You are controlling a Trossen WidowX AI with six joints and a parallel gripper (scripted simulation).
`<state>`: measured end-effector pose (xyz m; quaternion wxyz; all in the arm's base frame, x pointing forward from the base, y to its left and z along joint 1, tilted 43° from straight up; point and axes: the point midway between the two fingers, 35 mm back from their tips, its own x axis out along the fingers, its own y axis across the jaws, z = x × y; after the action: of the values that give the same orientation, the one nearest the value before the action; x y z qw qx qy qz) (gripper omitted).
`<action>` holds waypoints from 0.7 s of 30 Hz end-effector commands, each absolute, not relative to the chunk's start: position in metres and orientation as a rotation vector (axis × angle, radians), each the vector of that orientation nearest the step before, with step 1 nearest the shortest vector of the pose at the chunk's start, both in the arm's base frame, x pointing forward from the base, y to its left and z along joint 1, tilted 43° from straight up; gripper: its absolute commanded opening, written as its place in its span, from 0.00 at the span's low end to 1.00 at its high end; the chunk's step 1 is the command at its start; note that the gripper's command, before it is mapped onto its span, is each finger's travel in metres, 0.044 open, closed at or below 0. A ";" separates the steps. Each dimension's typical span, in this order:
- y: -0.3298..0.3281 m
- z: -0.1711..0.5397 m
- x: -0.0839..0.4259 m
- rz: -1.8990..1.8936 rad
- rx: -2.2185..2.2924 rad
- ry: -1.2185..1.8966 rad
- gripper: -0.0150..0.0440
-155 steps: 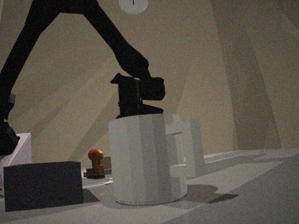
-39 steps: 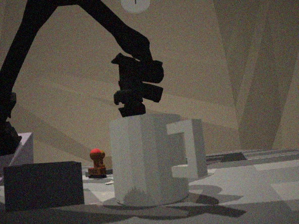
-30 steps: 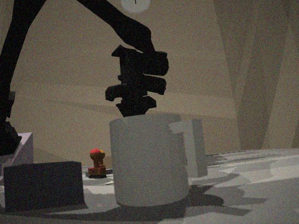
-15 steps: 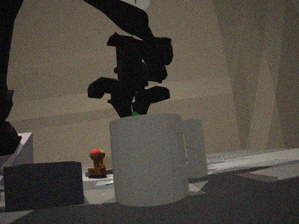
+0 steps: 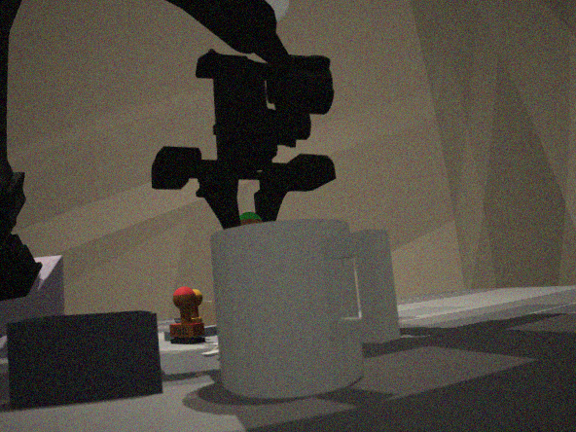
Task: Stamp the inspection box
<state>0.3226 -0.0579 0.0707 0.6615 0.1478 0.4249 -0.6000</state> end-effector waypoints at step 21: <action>-0.069 0.059 0.322 -1.362 0.334 0.958 0.25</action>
<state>0.3226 -0.0674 0.0610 0.6605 0.1518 0.4225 -0.6018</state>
